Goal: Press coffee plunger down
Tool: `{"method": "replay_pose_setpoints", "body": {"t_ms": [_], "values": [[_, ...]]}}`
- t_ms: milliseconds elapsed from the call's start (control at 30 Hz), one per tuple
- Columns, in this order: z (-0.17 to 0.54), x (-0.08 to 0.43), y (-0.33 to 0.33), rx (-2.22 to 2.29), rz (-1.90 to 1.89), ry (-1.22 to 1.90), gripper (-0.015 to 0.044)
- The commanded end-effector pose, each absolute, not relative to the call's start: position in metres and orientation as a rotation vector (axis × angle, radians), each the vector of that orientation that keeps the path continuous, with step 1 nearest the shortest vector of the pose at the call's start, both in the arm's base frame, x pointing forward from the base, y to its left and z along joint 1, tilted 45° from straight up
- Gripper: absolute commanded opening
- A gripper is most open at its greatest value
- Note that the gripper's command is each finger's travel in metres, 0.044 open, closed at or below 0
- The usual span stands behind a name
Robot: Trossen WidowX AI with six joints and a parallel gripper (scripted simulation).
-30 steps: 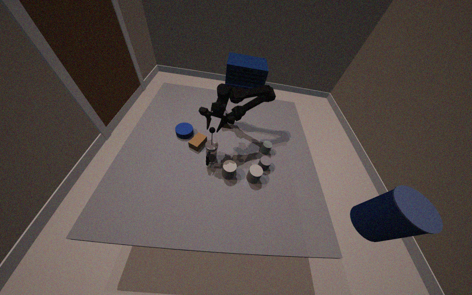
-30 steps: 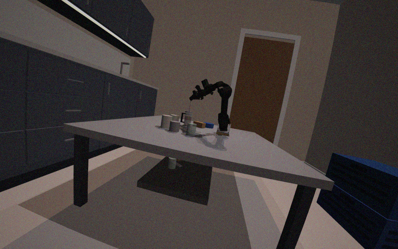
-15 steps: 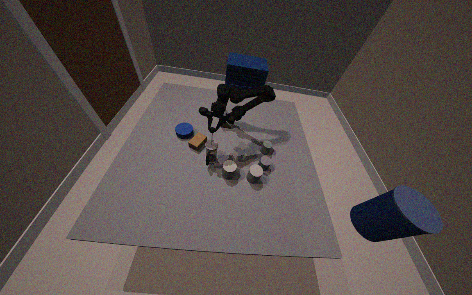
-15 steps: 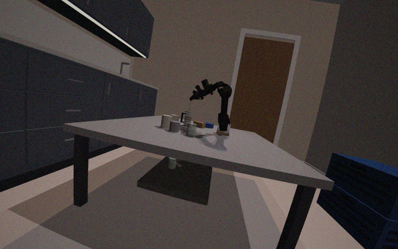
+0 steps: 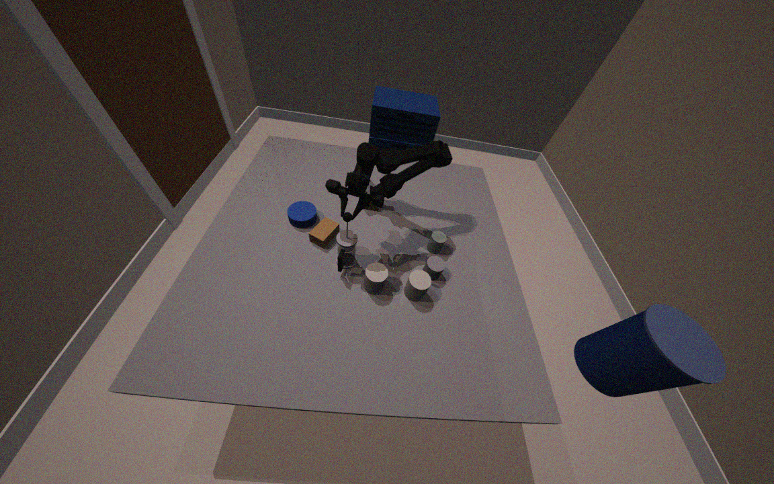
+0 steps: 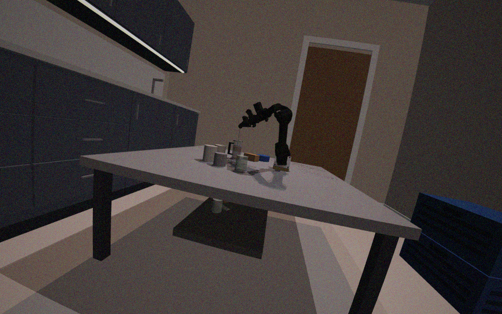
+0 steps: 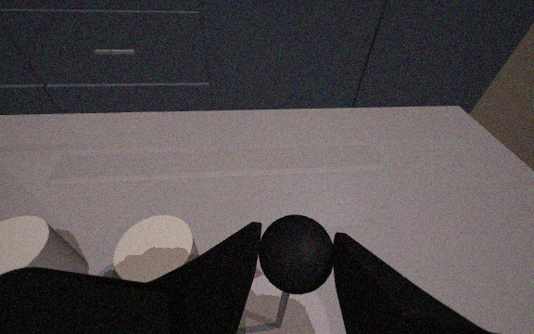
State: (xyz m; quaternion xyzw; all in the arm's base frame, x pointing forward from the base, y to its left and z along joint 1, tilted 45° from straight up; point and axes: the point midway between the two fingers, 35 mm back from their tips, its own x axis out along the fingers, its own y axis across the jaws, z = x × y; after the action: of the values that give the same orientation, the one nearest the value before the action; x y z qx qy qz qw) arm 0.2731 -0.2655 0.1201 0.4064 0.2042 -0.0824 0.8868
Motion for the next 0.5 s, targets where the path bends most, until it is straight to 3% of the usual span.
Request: {"method": "replay_pose_setpoints", "body": {"t_ms": [0,467], "values": [[0.109,0.276,-0.258,0.85,-0.172,0.444,0.0127],[0.091,0.282,-0.243,0.849,-0.172,0.445,0.0127]]}}
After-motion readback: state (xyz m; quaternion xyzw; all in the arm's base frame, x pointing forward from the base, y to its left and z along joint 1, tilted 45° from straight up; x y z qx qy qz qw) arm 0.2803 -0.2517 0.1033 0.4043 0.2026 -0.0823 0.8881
